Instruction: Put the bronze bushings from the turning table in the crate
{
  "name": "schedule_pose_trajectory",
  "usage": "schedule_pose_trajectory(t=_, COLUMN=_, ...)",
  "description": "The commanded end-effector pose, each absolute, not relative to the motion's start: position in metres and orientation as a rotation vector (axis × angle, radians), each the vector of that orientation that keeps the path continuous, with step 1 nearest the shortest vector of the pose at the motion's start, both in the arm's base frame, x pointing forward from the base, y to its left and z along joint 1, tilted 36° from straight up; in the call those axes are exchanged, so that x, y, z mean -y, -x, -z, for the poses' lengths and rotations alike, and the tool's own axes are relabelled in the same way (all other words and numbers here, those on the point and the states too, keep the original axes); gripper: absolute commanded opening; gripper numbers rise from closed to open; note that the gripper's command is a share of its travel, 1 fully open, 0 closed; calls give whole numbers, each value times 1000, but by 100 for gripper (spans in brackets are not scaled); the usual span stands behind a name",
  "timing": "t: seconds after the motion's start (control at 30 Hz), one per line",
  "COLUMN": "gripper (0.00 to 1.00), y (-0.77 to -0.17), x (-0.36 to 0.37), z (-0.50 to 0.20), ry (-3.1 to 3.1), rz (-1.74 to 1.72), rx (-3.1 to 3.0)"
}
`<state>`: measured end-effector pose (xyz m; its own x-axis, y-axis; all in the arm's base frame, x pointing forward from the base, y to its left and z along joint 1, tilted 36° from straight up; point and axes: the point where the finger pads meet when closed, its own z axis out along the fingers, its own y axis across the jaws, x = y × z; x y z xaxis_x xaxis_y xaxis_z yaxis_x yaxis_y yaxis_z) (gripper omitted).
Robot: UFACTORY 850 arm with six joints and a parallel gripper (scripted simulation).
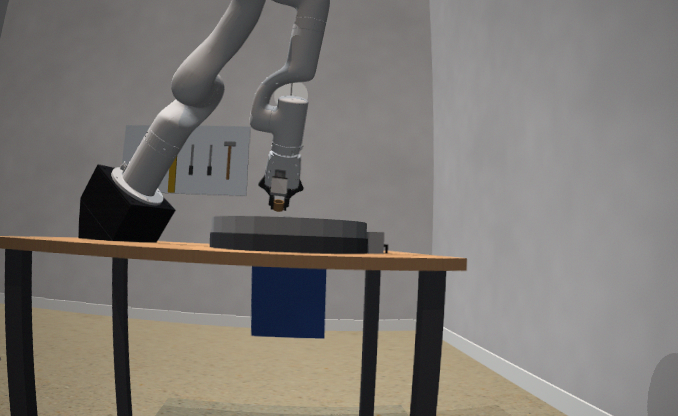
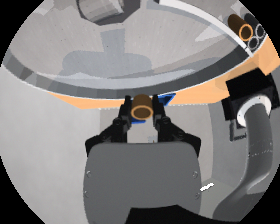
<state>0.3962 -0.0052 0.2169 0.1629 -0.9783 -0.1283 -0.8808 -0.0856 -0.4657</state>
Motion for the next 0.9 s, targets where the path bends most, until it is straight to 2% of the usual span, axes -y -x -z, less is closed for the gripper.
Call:
schedule_pose_trajectory(t=0.0, gripper=0, y=-394, x=-9, z=-213, ry=2178, rz=273, rx=-1604)
schedule_pose_trajectory(t=0.87, gripper=0, y=-366, x=-68, z=-190, ry=2794, rz=183, rx=-534)
